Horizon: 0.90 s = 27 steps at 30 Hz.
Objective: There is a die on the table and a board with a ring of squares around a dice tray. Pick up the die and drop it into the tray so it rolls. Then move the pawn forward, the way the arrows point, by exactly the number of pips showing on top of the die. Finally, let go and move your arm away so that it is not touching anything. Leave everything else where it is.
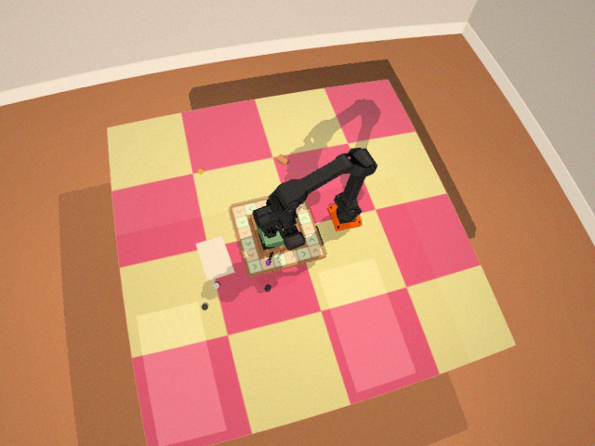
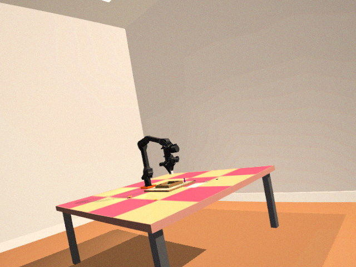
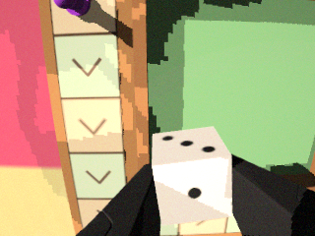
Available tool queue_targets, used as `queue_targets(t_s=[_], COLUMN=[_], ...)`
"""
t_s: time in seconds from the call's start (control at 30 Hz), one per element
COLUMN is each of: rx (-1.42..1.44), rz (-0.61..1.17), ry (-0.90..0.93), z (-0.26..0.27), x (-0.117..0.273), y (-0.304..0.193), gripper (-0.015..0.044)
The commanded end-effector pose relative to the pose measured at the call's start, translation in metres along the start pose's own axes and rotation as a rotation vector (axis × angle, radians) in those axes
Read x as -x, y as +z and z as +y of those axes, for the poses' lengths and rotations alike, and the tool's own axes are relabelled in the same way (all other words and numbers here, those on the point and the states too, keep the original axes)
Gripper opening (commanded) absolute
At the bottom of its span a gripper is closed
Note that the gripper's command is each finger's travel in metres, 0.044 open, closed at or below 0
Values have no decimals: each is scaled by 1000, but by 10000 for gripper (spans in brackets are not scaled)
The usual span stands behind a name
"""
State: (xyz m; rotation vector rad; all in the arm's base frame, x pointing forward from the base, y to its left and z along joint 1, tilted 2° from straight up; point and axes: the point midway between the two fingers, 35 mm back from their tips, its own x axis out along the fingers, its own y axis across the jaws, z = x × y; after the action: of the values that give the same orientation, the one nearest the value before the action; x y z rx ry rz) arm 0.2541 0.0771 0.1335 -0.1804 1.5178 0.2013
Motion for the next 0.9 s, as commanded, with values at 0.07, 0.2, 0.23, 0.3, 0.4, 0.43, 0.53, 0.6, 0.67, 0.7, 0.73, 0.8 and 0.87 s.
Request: queue_targets(t_s=[0.07, 0.2, 0.23, 0.3, 0.4, 0.43, 0.53, 0.6, 0.67, 0.7, 0.73, 0.8, 0.87], rx=[-76, -125, -135, -143, -143, -143, -142, -142, -141, -141, -141, -141, -141], rz=[2, 1, 1, 1, -21, -49, -151, -218, -286, -320, -354, -422, -490], ry=[4, 2, 2, 2, 0, -3, -14, -20, -26, -28, -30, -34, -38], z=[-29, -47, -51, -54, -54, -54, -53, -53, -52, -52, -52, -53, -53], x=[-7, -10, -11, -11, -12, -12, -13, -14, -14, -15, -15, -16, -16], y=[1, 1, 1, 1, 1, 1, 2, 3, 3, 4, 4, 5, 5], gripper=[0, 0, 0, 0, 0, 0, 0, 0, 0, 0, 0, 0, 0])
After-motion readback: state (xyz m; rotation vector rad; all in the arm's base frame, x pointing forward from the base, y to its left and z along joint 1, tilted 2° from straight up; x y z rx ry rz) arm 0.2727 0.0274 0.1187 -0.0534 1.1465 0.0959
